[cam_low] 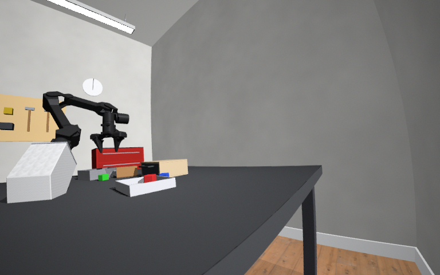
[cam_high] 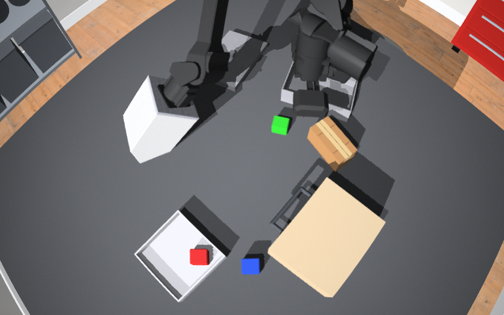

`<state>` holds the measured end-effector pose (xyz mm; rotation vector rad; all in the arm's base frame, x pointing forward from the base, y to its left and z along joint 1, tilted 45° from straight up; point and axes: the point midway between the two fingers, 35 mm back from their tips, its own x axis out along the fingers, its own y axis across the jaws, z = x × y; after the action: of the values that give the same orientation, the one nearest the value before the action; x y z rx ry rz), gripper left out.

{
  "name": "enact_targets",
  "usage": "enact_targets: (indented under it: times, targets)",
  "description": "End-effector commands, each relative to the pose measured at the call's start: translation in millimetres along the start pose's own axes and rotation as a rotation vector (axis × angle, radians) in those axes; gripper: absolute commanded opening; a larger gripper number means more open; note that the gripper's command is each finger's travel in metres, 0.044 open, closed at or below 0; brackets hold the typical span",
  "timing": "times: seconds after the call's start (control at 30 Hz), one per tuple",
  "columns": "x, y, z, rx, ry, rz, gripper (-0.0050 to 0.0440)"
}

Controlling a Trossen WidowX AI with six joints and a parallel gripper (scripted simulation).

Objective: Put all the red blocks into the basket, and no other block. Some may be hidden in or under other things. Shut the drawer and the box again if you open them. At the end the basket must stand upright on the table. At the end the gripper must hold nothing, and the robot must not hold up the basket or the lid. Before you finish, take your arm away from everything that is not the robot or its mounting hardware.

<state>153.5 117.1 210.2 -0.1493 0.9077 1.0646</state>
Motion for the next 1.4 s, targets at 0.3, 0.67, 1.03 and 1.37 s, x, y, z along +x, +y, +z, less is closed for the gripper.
enact_targets:
  times: [0.3, 0.67, 1.03, 1.37]
  targets:
    - [0, 96, -33, -0.388, -0.002, 0.001, 0.0440]
    - [0, 119, -46, -0.454, -0.002, 0.001, 0.0440]
    - [2, 166, -93, -0.760, -0.002, 0.001, 0.0440]
    - [0, 188, -121, -0.893, -0.002, 0.001, 0.0440]
